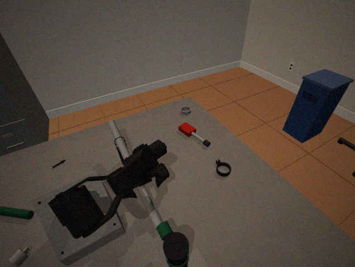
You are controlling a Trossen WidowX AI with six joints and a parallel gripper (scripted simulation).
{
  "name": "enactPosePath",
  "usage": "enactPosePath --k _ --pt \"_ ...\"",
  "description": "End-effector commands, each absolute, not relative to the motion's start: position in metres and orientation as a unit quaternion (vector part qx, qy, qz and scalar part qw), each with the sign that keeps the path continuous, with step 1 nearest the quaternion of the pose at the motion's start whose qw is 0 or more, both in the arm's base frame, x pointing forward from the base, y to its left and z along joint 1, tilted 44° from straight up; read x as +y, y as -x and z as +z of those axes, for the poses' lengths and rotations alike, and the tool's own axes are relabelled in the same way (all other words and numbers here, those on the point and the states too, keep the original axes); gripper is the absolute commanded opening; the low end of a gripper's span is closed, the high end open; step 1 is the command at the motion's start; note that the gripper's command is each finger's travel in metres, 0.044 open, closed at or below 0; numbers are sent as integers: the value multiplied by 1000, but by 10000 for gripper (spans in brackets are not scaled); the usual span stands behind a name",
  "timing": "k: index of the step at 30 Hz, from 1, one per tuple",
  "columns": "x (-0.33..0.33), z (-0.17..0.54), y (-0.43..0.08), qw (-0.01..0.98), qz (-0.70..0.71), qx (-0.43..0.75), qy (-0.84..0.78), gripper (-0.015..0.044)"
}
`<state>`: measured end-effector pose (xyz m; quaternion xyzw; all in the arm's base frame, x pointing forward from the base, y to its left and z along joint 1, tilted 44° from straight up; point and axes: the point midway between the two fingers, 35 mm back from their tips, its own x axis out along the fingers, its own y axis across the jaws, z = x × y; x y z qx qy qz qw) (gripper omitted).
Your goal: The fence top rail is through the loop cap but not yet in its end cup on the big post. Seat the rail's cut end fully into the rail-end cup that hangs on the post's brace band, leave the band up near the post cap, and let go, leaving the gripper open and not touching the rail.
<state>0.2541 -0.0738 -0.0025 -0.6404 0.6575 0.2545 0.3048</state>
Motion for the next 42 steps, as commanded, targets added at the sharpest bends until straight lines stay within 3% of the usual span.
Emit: enactPosePath --k 1,31,38,42 --pt "-79 -9 -251 298 258 660 639 440" --pt "-112 -42 -249 296 257 661 640 440" --pt "-112 -42 -249 296 257 661 640 256" --pt "-112 -42 -249 296 257 661 640 230"
